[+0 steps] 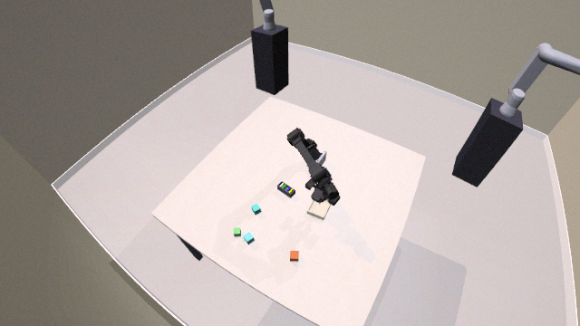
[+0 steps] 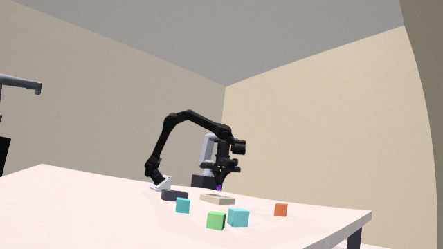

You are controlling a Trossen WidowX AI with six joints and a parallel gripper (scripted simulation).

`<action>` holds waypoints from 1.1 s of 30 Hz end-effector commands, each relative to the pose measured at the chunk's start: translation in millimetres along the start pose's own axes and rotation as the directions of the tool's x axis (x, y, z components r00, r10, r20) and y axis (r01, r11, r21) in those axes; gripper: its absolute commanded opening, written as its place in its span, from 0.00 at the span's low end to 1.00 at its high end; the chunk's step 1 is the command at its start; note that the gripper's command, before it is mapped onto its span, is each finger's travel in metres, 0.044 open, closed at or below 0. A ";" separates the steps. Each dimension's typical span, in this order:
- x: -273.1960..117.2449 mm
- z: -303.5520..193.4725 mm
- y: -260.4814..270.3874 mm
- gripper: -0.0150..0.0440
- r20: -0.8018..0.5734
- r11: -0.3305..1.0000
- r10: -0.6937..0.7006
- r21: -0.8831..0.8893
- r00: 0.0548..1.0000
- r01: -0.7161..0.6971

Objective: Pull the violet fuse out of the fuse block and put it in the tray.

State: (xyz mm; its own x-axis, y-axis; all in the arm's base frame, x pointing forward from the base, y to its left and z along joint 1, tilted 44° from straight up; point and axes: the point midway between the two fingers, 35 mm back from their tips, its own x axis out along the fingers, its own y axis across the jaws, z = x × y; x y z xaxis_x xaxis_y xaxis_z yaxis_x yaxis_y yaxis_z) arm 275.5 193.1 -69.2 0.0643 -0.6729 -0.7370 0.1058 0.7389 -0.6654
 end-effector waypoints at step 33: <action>-17.3 -0.7 -0.7 0.81 0.003 1.000 -0.004 -0.006 1.000 0.004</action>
State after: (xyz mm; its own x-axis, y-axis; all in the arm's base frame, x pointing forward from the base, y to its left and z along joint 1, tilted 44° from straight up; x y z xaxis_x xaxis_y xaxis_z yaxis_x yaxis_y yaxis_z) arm 274.1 203.3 -58.7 0.0745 -0.6753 -0.7338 0.0943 0.7373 -0.6689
